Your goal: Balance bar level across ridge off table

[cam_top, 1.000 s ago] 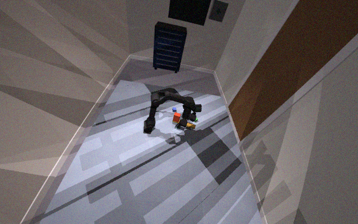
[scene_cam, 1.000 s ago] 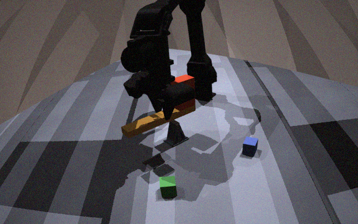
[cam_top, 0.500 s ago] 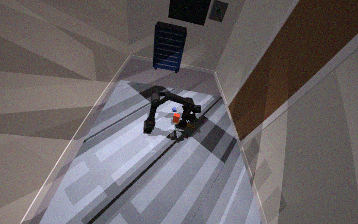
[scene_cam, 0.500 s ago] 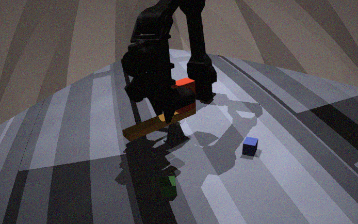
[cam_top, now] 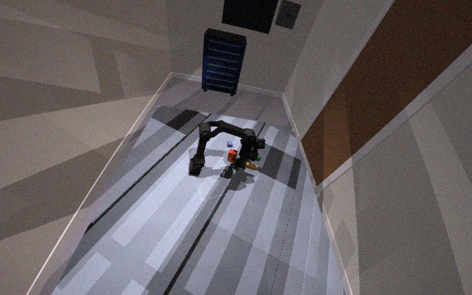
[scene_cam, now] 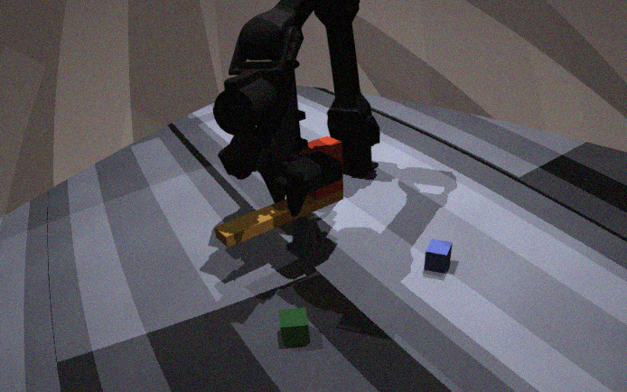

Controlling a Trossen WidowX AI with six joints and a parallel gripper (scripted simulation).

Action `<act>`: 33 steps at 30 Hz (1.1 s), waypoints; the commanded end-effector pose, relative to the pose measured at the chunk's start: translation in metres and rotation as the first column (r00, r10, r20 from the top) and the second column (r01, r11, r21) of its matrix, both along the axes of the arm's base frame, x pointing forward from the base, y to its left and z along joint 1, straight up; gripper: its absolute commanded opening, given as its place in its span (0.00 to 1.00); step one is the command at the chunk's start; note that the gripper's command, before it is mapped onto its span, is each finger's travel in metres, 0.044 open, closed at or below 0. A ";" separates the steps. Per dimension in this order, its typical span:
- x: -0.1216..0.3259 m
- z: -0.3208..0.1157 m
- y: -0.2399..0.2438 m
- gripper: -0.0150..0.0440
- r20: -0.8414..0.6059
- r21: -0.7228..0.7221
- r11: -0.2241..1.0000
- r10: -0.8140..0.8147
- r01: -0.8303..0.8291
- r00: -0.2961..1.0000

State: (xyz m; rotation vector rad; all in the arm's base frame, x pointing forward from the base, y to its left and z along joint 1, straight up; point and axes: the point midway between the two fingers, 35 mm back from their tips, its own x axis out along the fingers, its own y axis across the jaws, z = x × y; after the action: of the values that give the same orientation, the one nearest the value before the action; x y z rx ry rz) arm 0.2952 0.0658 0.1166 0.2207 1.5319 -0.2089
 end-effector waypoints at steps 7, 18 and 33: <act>0.000 -0.001 0.000 0.25 -0.002 0.003 1.000 -0.006 0.006 1.000; 0.000 -0.002 0.000 0.25 -0.002 0.003 1.000 -0.006 0.006 1.000; -0.001 -0.003 0.000 0.25 -0.002 0.003 1.000 -0.006 0.006 1.000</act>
State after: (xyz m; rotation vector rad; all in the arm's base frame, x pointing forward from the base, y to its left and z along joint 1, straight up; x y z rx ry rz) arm 0.2952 0.0659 0.1141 0.2208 1.5313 -0.2086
